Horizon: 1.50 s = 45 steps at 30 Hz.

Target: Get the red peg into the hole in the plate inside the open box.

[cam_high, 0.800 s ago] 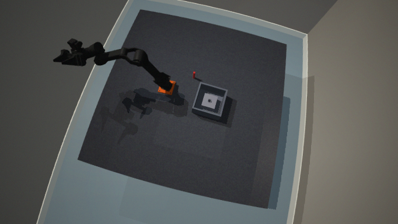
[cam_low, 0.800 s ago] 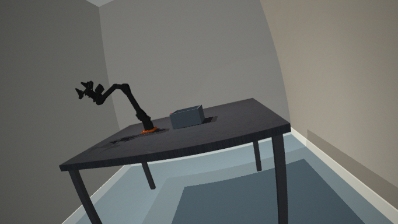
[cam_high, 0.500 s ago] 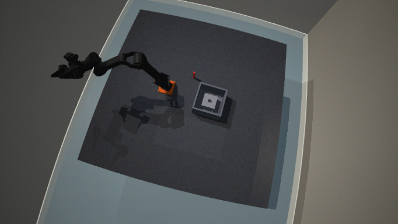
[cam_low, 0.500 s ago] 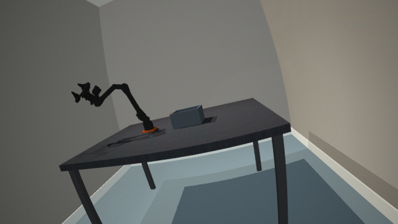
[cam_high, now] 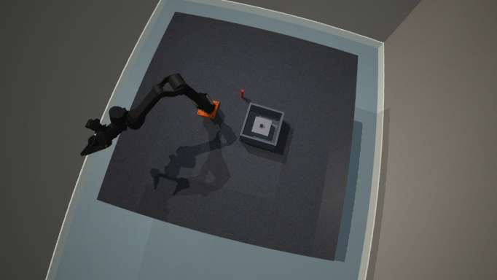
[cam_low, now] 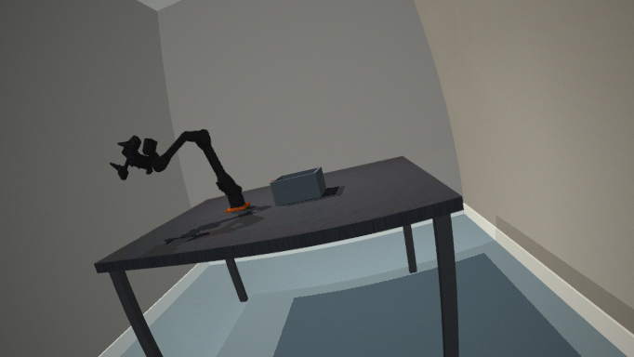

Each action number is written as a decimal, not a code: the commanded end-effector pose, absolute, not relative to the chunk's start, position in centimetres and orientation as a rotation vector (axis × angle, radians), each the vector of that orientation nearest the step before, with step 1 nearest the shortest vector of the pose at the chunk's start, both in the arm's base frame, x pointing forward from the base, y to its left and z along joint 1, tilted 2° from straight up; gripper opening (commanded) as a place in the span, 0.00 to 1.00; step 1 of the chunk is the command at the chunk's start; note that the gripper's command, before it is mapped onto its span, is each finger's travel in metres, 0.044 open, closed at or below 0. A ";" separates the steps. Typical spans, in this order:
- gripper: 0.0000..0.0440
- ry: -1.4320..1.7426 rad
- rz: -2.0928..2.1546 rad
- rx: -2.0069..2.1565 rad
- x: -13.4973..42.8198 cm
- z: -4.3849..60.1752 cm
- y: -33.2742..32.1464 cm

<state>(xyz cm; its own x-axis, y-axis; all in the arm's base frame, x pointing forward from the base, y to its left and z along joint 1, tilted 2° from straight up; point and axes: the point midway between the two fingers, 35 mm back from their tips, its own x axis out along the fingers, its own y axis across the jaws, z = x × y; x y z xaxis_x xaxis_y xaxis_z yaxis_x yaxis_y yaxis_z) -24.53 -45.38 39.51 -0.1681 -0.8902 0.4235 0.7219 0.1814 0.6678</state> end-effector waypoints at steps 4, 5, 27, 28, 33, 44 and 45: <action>1.00 -0.942 -1.448 0.412 -17.7 36.0 -49.4; 1.00 -0.930 -1.449 0.443 -16.5 35.4 -50.0; 1.00 -0.372 -1.404 0.878 12.8 24.6 -48.9; 1.00 -0.340 -1.397 0.886 13.9 24.2 -48.3; 1.00 -0.180 -1.359 0.910 19.4 22.9 -44.8; 1.00 0.151 -1.240 0.897 28.5 21.1 -34.8; 1.00 0.179 -1.227 0.892 29.2 21.0 -33.7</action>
<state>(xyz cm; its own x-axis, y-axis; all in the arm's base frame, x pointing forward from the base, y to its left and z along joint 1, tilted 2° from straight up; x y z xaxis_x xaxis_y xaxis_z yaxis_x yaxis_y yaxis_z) 28.13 -35.54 20.80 0.3574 -0.7559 -0.5485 0.8555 0.0293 0.5170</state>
